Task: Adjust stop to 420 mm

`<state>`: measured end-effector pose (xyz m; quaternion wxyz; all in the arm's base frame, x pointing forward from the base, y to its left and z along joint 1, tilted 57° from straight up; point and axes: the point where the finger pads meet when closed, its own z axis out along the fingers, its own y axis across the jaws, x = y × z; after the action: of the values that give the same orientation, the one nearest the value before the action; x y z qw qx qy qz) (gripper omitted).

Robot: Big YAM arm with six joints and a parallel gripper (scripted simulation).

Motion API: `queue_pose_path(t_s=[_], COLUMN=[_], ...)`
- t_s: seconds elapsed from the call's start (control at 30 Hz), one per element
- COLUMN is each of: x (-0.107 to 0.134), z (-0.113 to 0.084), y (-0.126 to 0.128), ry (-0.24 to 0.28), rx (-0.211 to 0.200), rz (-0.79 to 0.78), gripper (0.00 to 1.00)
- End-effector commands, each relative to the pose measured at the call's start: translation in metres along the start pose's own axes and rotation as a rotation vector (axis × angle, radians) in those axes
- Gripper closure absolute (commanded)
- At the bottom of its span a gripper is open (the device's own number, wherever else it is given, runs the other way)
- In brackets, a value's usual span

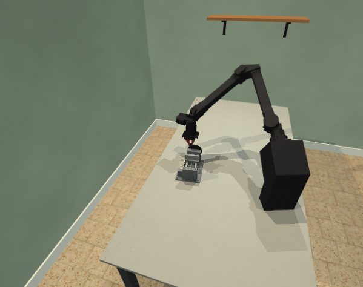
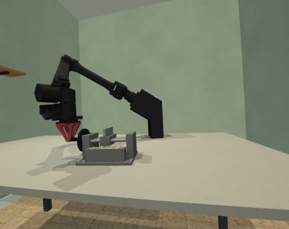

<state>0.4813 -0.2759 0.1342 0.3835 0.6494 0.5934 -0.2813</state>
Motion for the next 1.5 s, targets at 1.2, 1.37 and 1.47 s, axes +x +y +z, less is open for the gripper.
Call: queue_pose_path(t_s=[1.2, 1.37, 1.47], x=[0.001, -0.003, 0.001], z=[0.050, 0.050, 0.051], y=[-0.015, -0.010, -0.017], ry=[-0.001, -0.005, -0.001], rx=[0.001, -0.005, 0.001], rz=[-0.003, 0.006, -0.003], gripper=[0.94, 0.94, 0.94])
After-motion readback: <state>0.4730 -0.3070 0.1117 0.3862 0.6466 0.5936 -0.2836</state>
